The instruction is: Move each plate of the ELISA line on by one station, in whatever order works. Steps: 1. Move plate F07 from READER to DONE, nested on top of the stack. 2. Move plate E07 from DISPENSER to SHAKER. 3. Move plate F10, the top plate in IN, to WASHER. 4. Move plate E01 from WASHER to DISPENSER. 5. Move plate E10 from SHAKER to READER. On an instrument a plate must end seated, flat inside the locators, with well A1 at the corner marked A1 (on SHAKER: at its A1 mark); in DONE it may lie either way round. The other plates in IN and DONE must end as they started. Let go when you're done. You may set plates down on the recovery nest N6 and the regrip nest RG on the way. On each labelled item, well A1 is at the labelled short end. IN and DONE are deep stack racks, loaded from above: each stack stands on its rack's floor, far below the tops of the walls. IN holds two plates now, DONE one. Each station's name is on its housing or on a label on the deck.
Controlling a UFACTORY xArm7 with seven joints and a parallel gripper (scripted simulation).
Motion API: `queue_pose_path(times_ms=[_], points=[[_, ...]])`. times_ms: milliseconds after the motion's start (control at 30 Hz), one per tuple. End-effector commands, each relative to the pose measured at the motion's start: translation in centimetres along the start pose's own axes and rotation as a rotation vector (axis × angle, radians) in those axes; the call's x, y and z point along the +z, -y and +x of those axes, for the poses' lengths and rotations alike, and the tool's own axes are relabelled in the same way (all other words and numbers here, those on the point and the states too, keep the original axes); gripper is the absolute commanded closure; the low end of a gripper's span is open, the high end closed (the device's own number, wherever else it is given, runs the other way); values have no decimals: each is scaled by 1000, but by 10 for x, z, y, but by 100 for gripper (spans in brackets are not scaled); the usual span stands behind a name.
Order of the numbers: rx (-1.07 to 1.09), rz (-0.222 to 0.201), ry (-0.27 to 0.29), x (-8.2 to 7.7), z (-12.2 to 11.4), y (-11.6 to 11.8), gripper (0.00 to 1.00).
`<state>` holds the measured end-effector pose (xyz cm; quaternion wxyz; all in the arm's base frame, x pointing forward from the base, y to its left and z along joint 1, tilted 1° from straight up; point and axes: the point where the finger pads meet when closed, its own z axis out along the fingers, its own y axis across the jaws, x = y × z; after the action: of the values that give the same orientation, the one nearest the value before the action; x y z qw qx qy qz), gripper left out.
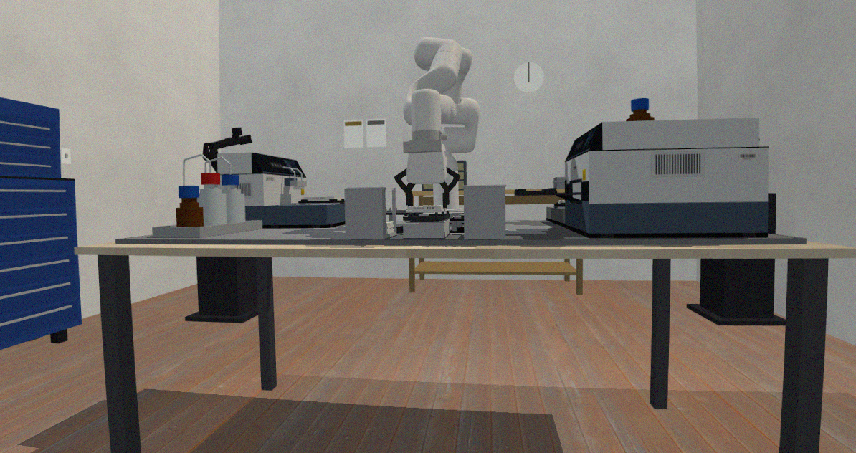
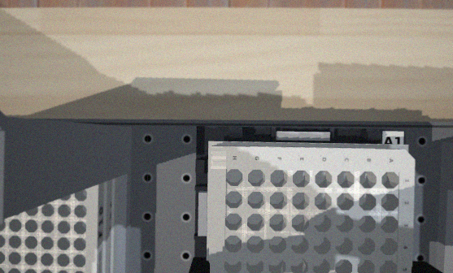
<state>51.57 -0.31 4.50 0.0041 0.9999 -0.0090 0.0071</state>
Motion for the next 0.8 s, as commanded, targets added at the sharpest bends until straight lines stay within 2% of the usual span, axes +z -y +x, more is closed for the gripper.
queue_pose_path(times_ms=[0, 267, 767], points=[[0, 0, -7, -3, 2, 0, 100], [0, 0, -7, -4, 2, 0, 100], [0, 0, -7, -21, 2, 0, 100]])
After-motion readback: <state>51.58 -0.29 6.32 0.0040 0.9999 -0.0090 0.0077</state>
